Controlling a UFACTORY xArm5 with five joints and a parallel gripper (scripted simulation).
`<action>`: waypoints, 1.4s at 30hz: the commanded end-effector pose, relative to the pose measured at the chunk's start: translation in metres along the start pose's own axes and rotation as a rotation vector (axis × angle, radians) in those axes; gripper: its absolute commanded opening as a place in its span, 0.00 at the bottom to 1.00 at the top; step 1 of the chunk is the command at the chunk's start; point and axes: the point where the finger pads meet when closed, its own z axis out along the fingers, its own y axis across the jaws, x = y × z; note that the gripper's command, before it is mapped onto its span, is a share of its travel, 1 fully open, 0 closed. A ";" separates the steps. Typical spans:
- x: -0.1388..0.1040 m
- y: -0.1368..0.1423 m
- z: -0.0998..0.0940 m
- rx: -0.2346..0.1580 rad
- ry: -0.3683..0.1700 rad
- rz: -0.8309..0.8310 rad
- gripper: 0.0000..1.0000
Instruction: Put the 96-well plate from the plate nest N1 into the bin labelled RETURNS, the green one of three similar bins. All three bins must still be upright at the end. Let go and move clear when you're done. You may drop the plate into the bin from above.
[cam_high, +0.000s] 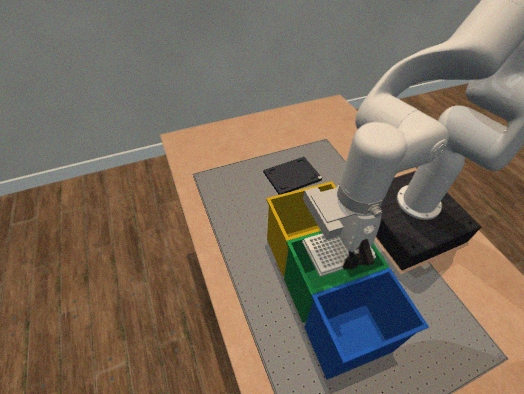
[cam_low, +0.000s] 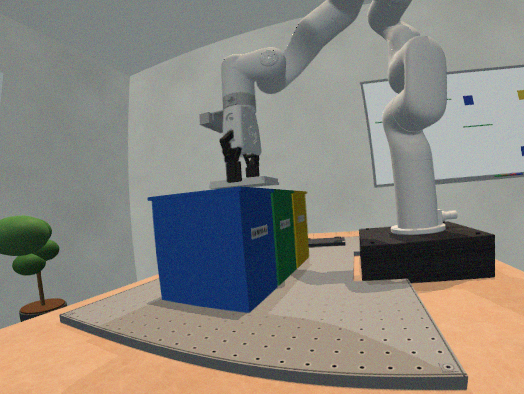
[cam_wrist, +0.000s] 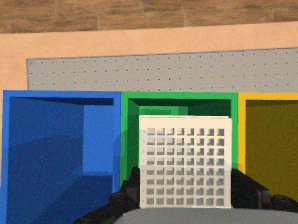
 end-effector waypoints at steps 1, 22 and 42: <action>0.001 0.000 -0.001 0.001 0.004 0.000 0.00; 0.001 0.000 0.002 0.001 0.004 0.000 0.00; 0.001 0.000 0.003 0.001 0.004 0.000 1.00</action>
